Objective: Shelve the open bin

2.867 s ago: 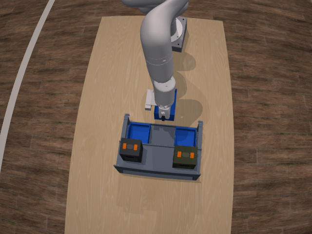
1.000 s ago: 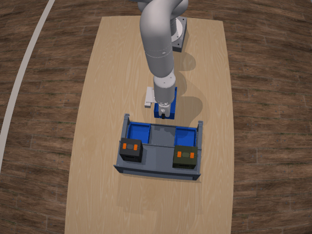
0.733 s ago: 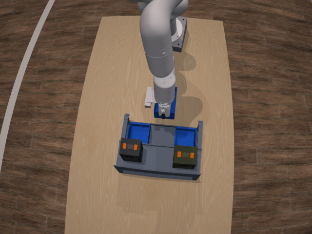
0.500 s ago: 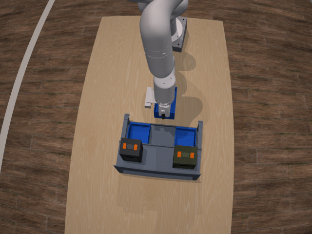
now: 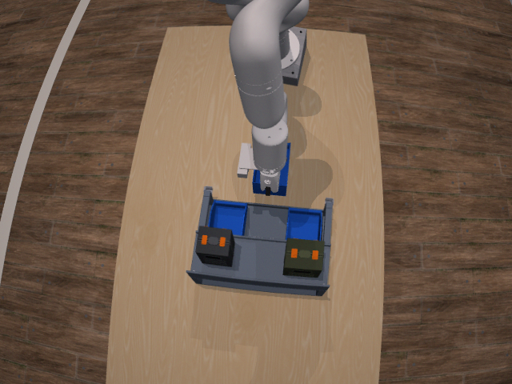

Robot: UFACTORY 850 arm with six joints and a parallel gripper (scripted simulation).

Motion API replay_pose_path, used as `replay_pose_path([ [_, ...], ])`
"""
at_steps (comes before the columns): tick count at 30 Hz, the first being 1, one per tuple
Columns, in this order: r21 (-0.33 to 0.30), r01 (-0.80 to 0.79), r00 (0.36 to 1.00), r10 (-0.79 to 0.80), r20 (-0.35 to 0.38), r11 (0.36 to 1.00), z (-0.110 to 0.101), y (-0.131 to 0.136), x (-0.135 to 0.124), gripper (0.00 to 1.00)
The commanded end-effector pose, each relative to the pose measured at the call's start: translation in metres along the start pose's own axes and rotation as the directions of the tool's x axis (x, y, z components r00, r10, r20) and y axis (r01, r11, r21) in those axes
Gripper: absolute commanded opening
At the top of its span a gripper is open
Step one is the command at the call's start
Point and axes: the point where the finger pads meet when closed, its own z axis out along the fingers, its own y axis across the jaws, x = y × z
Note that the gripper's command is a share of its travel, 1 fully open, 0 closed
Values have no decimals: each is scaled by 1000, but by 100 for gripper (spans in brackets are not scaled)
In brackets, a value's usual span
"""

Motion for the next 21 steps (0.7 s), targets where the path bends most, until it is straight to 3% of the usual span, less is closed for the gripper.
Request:
replay_pose_path([
  [1,2,0,1000,0,0,1000,0,-1,0,0],
  [21,2,0,1000,0,0,1000,0,-11,0,0],
])
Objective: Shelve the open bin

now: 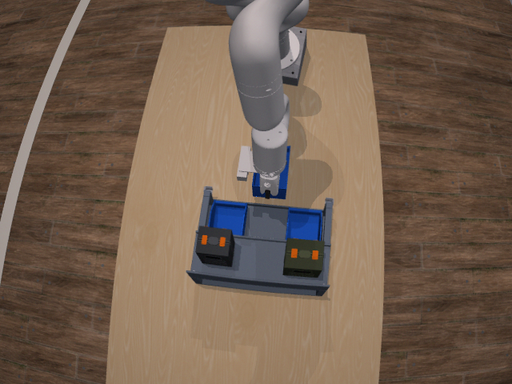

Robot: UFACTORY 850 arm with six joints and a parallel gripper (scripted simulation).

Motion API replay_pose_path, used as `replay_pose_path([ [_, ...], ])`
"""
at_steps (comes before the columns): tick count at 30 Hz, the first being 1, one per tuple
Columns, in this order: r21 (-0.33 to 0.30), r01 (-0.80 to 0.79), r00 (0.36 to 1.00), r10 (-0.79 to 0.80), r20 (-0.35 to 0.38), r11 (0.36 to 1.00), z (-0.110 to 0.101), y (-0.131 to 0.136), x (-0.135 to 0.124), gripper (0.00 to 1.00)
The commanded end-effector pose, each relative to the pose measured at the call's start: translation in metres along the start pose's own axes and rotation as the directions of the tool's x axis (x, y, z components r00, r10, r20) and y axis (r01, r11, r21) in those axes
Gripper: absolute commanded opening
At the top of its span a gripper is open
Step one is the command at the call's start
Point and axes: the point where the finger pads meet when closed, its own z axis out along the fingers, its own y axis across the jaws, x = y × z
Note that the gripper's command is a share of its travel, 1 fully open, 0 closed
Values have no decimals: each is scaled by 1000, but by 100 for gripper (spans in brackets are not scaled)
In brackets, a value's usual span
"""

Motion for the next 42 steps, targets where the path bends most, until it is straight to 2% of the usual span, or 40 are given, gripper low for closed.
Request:
replay_pose_path([
  [1,-5,0,1000,0,0,1000,-1,-1,0,0],
  [42,0,0,1000,0,-1,1000,0,-24,0,0],
])
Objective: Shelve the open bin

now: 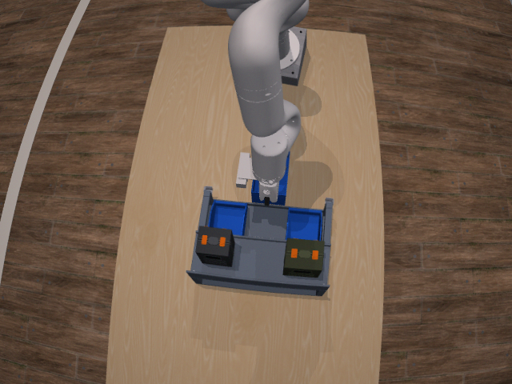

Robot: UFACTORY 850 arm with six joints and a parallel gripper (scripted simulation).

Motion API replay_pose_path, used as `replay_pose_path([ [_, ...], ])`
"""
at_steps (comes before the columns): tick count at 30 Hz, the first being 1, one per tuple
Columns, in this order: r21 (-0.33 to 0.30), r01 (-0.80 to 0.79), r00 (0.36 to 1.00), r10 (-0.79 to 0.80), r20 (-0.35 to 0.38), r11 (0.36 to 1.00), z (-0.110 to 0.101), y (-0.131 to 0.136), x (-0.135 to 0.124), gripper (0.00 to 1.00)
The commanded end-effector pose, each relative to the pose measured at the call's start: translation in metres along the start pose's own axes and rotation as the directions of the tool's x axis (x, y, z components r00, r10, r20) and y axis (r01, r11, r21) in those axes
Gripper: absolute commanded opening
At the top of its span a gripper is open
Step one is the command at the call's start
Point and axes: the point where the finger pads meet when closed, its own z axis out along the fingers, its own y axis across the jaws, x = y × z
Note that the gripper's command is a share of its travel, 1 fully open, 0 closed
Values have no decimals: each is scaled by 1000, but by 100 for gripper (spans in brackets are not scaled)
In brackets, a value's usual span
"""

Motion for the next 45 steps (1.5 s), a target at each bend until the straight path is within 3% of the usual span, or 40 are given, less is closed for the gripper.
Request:
replay_pose_path([
  [1,-3,0,1000,0,2,1000,-1,-7,0,0],
  [45,-6,0,1000,0,3,1000,-1,-30,0,0],
])
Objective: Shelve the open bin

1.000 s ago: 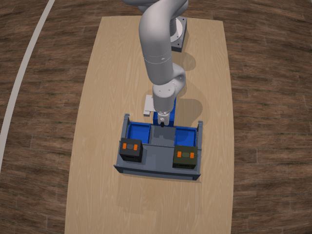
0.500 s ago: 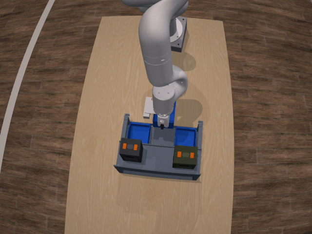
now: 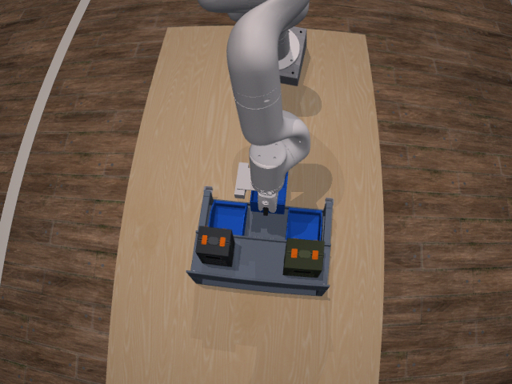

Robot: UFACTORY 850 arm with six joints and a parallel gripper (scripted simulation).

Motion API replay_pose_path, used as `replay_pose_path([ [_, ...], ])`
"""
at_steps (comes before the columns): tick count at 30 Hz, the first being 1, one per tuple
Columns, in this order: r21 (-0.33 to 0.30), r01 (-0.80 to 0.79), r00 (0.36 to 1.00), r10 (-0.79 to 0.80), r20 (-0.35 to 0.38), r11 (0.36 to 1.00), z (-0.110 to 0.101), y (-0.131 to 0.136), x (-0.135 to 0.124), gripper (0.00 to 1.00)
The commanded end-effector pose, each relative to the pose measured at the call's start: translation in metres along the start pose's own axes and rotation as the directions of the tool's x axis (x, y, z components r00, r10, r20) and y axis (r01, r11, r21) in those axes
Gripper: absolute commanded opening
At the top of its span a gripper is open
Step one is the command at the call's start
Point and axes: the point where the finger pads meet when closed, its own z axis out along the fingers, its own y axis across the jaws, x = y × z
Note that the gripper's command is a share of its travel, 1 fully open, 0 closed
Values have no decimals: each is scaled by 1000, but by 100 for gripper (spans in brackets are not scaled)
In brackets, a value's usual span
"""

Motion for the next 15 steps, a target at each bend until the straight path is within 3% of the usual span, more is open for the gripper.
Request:
replay_pose_path([
  [1,-2,0,1000,0,3,1000,-1,-1,0,0],
  [15,30,0,1000,0,1,1000,1,1,0,0],
])
